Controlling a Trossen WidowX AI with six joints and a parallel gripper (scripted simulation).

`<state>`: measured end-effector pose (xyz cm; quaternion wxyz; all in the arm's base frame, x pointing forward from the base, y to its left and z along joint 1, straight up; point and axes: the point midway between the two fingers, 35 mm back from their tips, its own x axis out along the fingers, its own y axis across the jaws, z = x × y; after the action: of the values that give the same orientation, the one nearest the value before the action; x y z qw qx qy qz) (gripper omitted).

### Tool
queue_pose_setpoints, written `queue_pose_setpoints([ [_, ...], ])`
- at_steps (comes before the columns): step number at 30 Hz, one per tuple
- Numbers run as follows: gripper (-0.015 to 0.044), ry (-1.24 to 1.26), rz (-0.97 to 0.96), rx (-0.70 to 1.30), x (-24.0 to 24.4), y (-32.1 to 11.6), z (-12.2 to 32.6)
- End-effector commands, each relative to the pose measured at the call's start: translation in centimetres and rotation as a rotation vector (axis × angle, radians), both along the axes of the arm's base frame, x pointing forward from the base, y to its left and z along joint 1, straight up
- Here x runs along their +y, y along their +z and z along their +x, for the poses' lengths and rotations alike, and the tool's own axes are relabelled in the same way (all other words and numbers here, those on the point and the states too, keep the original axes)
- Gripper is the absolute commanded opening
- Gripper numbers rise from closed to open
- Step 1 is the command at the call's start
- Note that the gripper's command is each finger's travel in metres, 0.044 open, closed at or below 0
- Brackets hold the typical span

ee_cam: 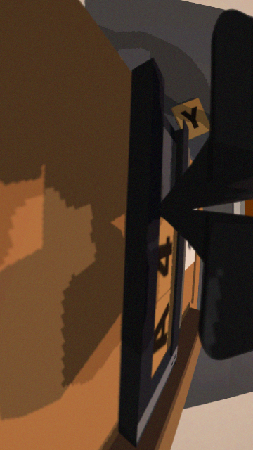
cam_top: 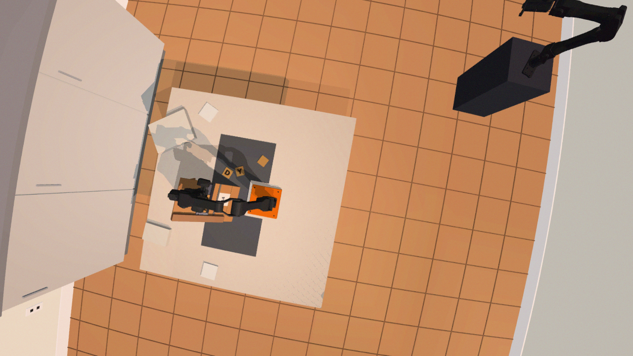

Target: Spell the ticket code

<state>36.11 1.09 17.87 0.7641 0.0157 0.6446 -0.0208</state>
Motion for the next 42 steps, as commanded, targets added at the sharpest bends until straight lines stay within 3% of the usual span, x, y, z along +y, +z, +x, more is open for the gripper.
queue_pose_setpoints([
  [1, 0.0, 0.001, 0.006, -0.002, 0.1, 0.2, -0.2],
  [28, 0.0, 0.001, 0.006, 0.0, 0.1, 1.9, -2.3],
  [31, 0.0079, 0.013, -0.024, -0.062, 1.0, 3.0, -2.8],
  [42, 0.0368, 0.014, -0.058, -0.568, 5.3, 10.9, -9.9],
])
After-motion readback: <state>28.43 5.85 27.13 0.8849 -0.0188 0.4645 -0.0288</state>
